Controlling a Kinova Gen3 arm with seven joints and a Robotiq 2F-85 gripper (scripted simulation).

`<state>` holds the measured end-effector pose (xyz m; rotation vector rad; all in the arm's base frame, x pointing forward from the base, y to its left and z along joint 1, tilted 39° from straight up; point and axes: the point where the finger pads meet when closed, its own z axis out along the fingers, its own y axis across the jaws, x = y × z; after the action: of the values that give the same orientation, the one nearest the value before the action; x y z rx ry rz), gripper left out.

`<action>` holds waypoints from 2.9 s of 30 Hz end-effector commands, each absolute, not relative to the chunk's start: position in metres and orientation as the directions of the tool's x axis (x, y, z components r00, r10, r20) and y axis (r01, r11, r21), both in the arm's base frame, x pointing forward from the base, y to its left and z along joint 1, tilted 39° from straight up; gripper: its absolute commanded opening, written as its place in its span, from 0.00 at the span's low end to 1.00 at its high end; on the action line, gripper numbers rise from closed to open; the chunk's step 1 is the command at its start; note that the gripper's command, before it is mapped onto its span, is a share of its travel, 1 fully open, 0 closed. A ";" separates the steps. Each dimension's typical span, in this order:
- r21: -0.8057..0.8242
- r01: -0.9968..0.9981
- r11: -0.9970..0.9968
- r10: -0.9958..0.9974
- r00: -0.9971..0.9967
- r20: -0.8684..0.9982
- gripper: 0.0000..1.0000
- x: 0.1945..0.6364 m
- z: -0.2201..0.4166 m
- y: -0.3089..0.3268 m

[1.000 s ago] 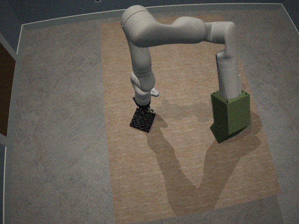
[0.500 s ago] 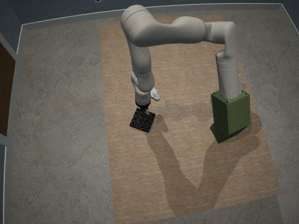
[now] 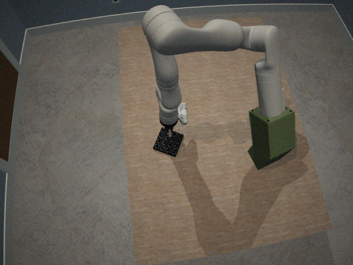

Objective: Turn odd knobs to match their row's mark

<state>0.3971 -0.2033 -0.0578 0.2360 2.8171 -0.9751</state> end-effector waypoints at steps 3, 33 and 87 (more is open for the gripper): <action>-0.580 0.281 0.765 0.165 -0.955 -0.245 0.08 0.398 -0.058 -0.203; -0.458 0.596 0.659 0.422 -0.797 -0.432 0.08 0.398 -0.058 -0.203; -0.450 0.611 0.652 0.433 -0.786 -0.440 0.19 0.396 -0.049 -0.196</action>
<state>0.3943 -0.2009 -0.0527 0.8441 2.5794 -0.8669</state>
